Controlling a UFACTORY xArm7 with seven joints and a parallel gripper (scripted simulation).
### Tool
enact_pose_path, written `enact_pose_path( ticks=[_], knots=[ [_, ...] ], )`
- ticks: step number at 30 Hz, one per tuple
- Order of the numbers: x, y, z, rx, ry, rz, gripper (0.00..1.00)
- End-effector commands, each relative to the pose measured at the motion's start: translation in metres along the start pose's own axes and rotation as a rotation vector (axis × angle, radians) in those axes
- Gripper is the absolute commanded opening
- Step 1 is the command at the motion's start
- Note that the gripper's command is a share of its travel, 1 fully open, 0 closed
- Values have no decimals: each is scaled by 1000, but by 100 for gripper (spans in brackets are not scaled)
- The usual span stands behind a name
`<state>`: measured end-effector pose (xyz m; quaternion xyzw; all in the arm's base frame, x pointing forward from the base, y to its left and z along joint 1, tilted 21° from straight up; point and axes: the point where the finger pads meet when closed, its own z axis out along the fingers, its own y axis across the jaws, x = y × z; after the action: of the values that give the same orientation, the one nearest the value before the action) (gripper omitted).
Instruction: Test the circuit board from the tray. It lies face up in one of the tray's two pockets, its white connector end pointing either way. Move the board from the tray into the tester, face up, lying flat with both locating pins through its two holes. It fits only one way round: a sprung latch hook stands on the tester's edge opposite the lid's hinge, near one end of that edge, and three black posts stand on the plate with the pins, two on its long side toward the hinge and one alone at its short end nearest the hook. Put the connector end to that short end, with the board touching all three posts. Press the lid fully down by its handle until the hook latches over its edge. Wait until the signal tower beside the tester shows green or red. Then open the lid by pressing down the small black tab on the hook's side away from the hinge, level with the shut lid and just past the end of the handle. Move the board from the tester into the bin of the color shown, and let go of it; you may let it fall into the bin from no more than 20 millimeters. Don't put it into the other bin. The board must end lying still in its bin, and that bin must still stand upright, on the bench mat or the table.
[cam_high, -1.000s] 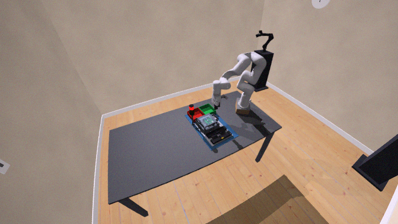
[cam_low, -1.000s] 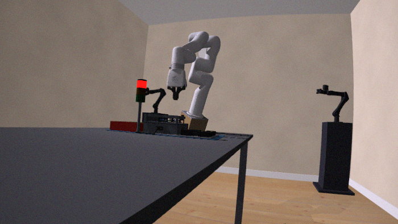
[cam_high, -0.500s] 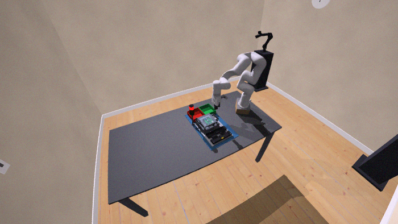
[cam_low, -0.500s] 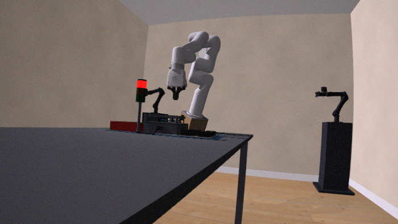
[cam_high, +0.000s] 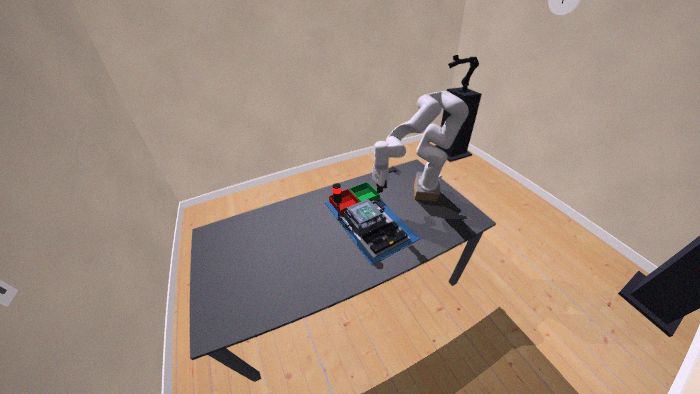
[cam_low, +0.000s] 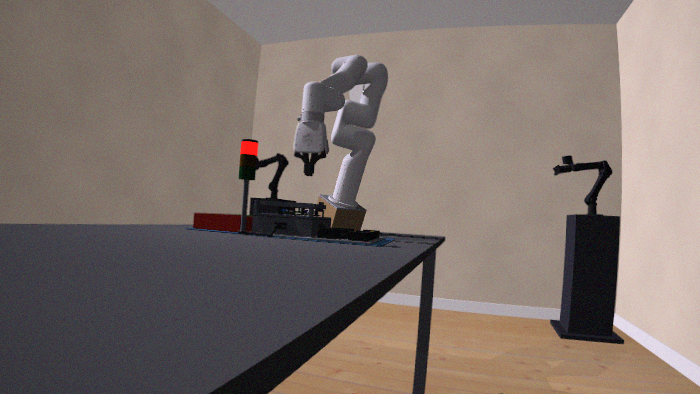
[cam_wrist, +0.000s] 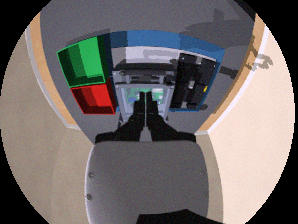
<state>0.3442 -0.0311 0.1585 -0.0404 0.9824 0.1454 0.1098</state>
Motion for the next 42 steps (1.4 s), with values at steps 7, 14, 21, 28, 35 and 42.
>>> enact_pose_path(
  ticks=[7, 14, 21, 28, 35, 42],
  knots=[
    [-1, 0, -1, 1, -3, 0, 0],
    [-1, 0, -1, 1, -3, 0, 0],
    [-1, 0, -1, 1, -3, 0, 0],
    [-1, 0, -1, 1, -3, 0, 0],
    [-1, 4, -1, 1, -3, 0, 0],
    [-1, 28, -1, 1, -3, 0, 0]
  ],
)
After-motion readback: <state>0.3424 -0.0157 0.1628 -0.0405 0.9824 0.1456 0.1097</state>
